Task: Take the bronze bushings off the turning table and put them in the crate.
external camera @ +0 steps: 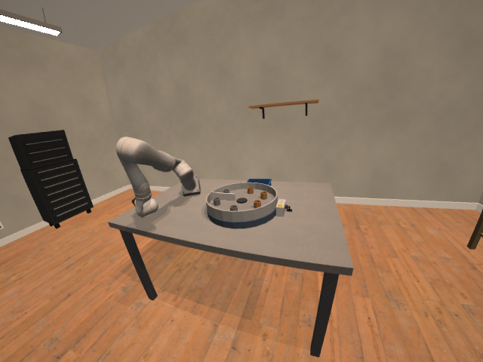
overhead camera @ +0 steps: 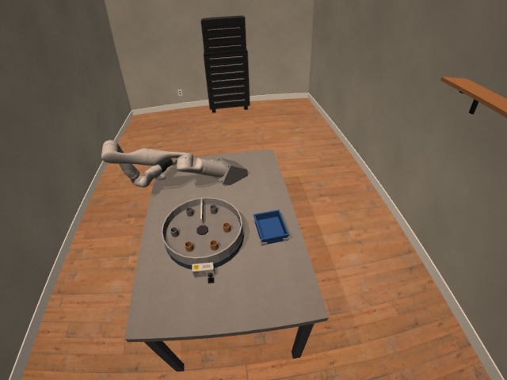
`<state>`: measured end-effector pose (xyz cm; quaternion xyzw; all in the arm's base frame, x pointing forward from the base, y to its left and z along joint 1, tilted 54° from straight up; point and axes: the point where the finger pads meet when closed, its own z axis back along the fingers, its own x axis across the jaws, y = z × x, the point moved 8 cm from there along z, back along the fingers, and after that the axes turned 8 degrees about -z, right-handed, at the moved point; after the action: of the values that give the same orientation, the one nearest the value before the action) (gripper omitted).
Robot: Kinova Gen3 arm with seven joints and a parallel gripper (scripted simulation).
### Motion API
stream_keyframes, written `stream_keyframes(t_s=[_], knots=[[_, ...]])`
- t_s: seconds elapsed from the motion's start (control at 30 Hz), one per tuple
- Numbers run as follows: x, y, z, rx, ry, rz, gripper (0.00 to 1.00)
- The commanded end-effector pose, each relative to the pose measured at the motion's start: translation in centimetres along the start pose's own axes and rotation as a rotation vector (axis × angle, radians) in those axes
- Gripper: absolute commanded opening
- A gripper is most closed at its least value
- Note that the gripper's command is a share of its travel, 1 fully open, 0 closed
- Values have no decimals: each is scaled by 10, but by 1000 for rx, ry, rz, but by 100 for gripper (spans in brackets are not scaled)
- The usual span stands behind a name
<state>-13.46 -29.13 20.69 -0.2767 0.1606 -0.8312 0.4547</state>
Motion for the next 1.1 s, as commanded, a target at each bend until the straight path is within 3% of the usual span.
stream_keyframes(t_s=[0.0, 0.53, 0.7, 1.07], knots=[[0, -1, 0, -1, 0, -1, 100], [0, -1, 0, -1, 0, -1, 100], [-48, -12, 29, -1, 0, -1, 100], [-48, -12, 29, -1, 0, -1, 100]])
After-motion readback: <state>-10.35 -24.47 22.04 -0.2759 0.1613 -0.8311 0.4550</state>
